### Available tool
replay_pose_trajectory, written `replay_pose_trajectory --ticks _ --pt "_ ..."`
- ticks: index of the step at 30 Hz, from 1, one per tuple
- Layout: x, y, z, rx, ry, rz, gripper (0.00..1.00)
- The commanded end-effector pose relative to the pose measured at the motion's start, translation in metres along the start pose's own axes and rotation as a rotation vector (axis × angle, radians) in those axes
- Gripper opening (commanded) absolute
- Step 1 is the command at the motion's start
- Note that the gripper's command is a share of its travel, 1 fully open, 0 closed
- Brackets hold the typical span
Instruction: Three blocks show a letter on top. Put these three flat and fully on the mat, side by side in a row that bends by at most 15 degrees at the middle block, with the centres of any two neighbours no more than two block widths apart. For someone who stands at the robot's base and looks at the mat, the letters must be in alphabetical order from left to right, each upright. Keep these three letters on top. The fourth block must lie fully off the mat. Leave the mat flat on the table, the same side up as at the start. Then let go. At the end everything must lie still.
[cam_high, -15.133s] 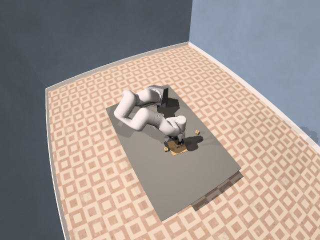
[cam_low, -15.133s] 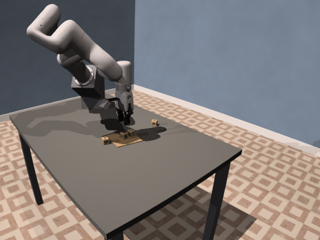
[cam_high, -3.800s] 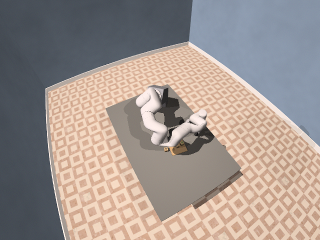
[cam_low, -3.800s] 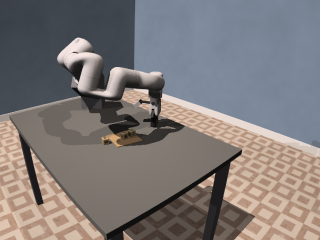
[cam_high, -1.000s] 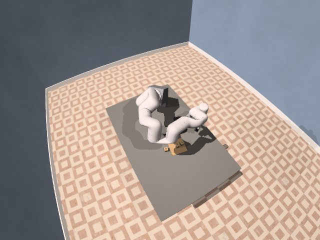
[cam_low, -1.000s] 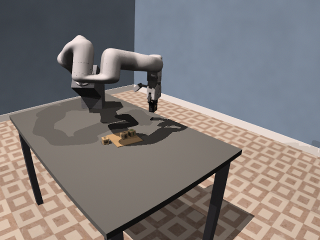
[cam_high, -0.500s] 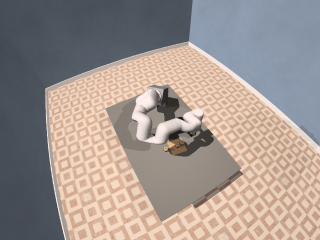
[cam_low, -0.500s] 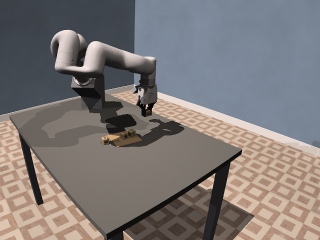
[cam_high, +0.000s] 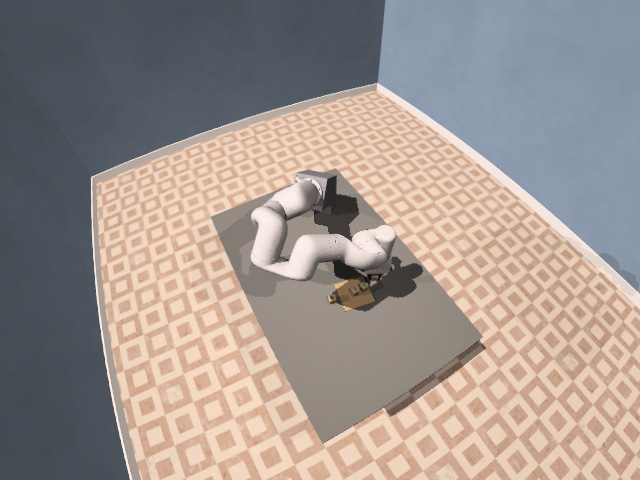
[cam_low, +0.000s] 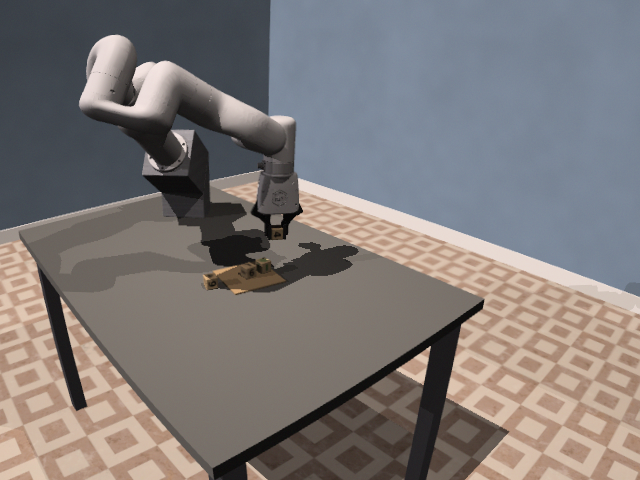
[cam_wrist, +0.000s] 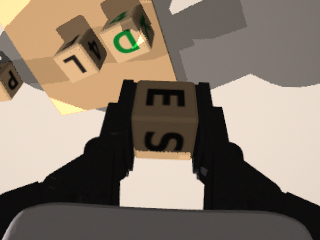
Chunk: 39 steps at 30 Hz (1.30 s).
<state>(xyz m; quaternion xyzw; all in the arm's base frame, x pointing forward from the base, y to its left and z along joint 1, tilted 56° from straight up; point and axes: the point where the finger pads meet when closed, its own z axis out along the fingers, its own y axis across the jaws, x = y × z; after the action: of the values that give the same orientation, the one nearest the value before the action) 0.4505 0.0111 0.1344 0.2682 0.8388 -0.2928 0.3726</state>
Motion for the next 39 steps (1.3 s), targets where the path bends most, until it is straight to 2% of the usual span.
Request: replay_pose_trajectory --ticks 1,10,12,13,27,29,34,39 --pt "-0.01 -0.015 -0.002 -0.015 0.0 0.138 0.27" --pt "-0.025 -0.049 -0.003 -0.015 0.004 0.433 0.27" --pt "-0.025 -0.049 -0.003 -0.015 0.004 0.433 0.27" --pt "-0.028 -0.06 -0.003 -0.015 0.006 0.528 0.27" --pt "-0.039 -0.107 -0.007 -0.022 0.014 0.973 0.27" --pt "-0.039 -0.107 -0.007 -0.022 0.014 0.973 0.27" --pt "-0.04 -0.119 -0.008 -0.025 0.017 1.099 0.27" --pt "-0.04 -0.121 -0.008 -0.025 0.017 1.11 0.27"
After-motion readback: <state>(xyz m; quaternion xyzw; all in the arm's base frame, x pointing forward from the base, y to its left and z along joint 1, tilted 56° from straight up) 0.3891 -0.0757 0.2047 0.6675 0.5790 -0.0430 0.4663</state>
